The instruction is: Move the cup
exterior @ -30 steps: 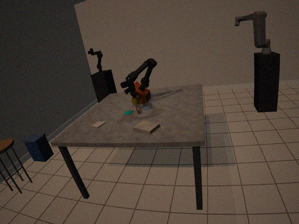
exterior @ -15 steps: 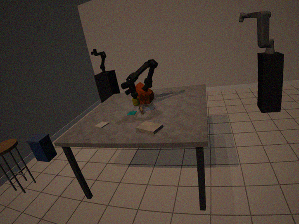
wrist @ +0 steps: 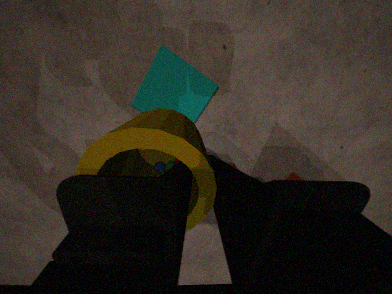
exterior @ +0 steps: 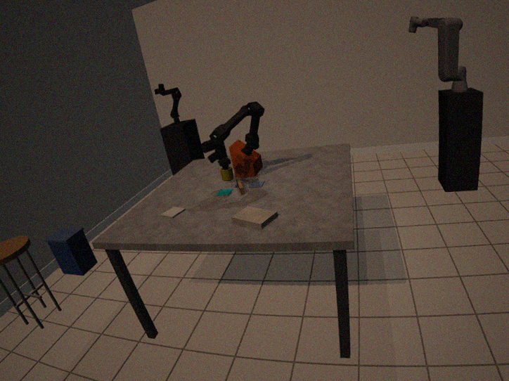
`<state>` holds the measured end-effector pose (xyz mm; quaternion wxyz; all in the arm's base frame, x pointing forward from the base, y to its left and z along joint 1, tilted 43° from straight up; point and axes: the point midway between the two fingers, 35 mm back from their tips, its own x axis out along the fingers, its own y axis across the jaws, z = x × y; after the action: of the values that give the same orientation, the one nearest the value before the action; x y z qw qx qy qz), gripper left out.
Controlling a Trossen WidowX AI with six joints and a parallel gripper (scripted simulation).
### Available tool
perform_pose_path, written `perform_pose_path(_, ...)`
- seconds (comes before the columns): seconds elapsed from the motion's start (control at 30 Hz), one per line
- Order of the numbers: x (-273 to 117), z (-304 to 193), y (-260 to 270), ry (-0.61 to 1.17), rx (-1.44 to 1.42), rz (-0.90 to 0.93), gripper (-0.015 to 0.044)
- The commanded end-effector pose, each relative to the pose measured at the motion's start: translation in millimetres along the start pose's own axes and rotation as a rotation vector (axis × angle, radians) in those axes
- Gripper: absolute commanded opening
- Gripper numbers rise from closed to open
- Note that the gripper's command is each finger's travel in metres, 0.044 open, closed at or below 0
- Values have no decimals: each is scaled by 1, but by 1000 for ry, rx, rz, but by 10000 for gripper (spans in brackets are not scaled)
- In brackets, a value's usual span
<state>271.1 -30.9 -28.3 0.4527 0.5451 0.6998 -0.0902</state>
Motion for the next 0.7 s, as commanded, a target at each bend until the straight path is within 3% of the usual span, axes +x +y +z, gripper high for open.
perform_pose_path(0.0,-1,7,0,-3,-7,-3,0)
perform_pose_path(0.67,4,35,-2,-5,-8,-2,0)
